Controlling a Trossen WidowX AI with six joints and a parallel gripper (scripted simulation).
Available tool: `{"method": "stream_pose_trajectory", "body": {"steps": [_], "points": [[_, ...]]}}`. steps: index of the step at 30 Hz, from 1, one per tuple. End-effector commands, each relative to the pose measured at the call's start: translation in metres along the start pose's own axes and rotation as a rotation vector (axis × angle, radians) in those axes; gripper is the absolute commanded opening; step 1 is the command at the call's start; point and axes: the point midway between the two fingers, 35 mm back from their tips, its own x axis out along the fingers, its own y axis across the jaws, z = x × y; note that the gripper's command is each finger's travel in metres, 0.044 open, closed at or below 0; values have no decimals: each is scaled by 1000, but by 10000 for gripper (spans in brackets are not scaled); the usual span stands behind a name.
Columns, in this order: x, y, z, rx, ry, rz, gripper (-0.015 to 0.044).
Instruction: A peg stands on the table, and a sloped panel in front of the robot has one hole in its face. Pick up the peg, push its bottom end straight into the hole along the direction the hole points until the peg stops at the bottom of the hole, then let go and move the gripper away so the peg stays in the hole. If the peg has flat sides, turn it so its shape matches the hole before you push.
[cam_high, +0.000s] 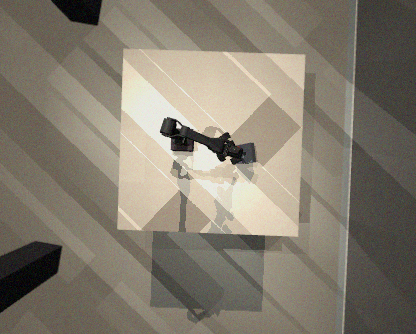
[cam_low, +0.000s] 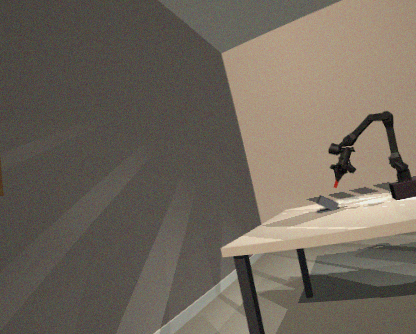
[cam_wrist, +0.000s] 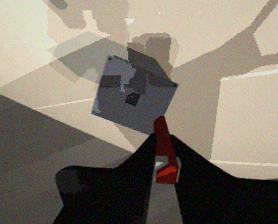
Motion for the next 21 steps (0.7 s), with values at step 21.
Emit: {"method": "stream_pose_trajectory", "body": {"steps": [21], "points": [[0, 21, 10, 238, 41, 44, 0]]}}
